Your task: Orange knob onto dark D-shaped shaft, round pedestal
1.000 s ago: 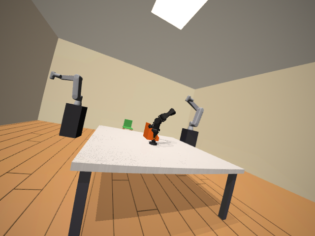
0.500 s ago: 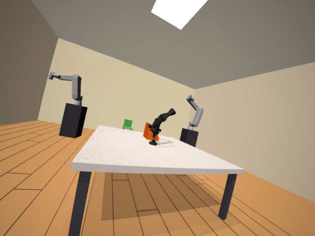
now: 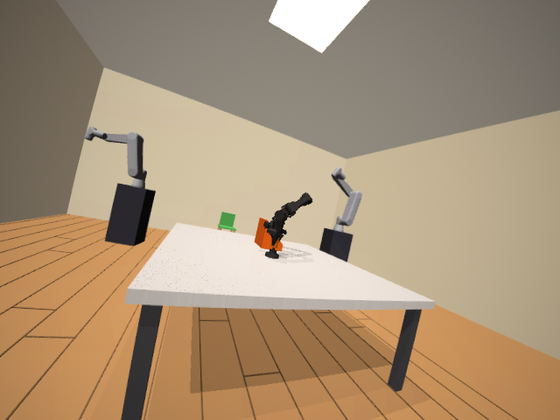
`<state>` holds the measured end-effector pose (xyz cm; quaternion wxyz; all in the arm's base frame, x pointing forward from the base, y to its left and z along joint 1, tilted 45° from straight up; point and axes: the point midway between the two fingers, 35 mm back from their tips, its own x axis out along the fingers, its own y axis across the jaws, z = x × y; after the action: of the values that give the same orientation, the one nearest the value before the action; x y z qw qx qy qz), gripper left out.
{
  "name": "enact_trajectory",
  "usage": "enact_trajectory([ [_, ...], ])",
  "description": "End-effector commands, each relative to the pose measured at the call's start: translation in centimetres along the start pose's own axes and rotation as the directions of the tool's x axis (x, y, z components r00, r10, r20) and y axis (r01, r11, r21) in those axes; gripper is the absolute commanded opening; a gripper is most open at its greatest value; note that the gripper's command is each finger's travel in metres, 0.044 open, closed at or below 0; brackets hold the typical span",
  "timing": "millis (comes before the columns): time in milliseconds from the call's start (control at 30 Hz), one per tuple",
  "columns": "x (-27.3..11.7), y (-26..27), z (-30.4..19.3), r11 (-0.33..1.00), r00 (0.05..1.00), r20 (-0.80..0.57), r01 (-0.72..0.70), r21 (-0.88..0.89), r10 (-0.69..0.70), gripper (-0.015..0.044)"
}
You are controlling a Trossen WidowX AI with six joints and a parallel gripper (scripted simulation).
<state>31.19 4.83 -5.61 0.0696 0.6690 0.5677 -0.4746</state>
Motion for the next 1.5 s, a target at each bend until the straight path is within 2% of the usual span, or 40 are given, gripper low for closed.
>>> enact_trajectory([
  [0, 0.06, 0.01, -0.02, 1.0, 1.0, 0.0, 0.0, 0.005, 0.0, 0.0],
  [433, -0.39, 0.04, -0.08, 1.0, 1.0, 0.0, 0.0, 0.013, 0.0, 0.0],
  [667, -0.24, 0.05, -0.06, 0.977, 1.0, 0.0, 0.0, 0.212, 0.0, 0.0],
  [1467, 0.06, 0.02, -0.03, 0.977, 1.0, 0.0, 0.0, 0.212, 0.0, 0.0],
])
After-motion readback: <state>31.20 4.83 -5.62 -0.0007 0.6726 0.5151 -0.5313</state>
